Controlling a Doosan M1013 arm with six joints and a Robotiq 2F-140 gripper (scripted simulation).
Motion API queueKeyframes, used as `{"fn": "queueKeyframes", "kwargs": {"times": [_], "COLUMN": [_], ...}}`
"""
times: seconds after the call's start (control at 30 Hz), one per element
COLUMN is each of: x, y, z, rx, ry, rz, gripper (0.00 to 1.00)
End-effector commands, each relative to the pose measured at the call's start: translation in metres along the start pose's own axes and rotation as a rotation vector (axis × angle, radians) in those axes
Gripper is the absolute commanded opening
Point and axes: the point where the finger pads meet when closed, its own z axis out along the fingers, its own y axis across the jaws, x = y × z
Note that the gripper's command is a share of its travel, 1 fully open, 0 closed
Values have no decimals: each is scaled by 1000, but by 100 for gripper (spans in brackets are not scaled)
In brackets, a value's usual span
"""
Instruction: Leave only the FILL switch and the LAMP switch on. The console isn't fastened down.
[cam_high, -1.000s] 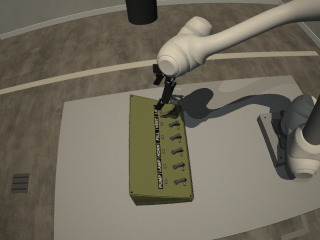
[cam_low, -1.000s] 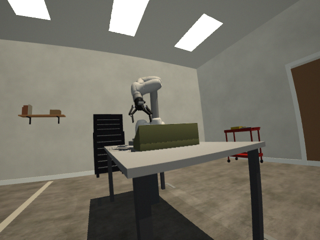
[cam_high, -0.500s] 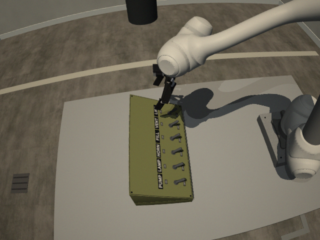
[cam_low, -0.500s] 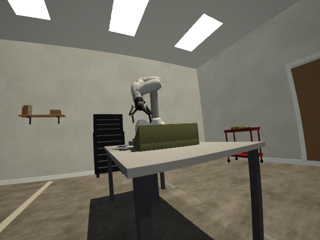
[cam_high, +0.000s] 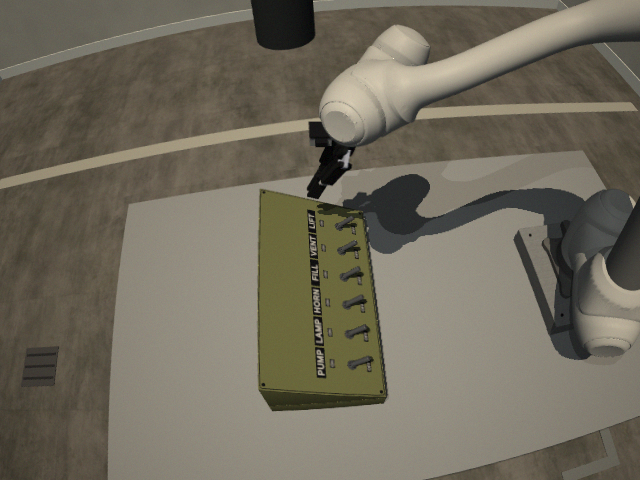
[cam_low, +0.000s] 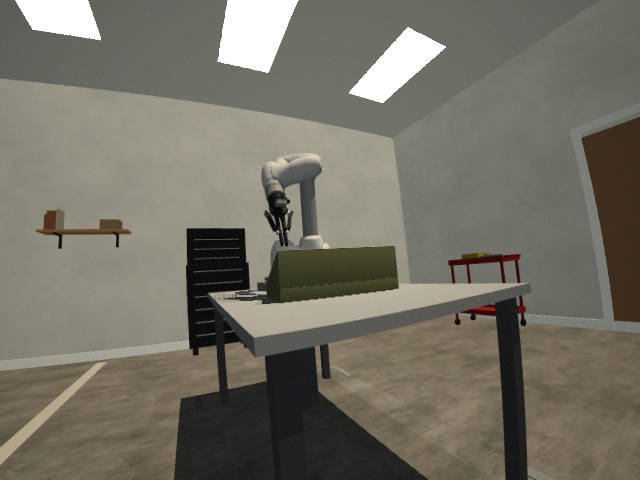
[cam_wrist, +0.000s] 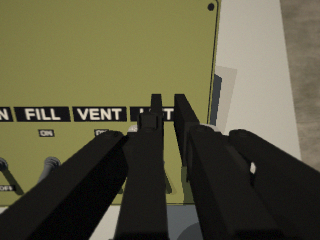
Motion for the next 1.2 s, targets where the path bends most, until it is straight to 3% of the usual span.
{"fn": "queueKeyframes", "kwargs": {"times": [0.0, 0.2, 0.57, 0.67, 0.83, 0.87, 1.17], "x": [2, 2, 1, -26, -44, -61, -125], "y": [3, 3, 2, -34, -54, -73, -130], "z": [-20, -44, -55, -52, -52, -52, -53], "rx": [-2, -2, 0, -3, -4, -4, -3], "ry": [1, 1, 0, -2, -3, -3, -1], "rz": [4, 4, 4, 3, 3, 4, 2], "gripper": [10, 10, 10, 10, 10, 10, 10]}}
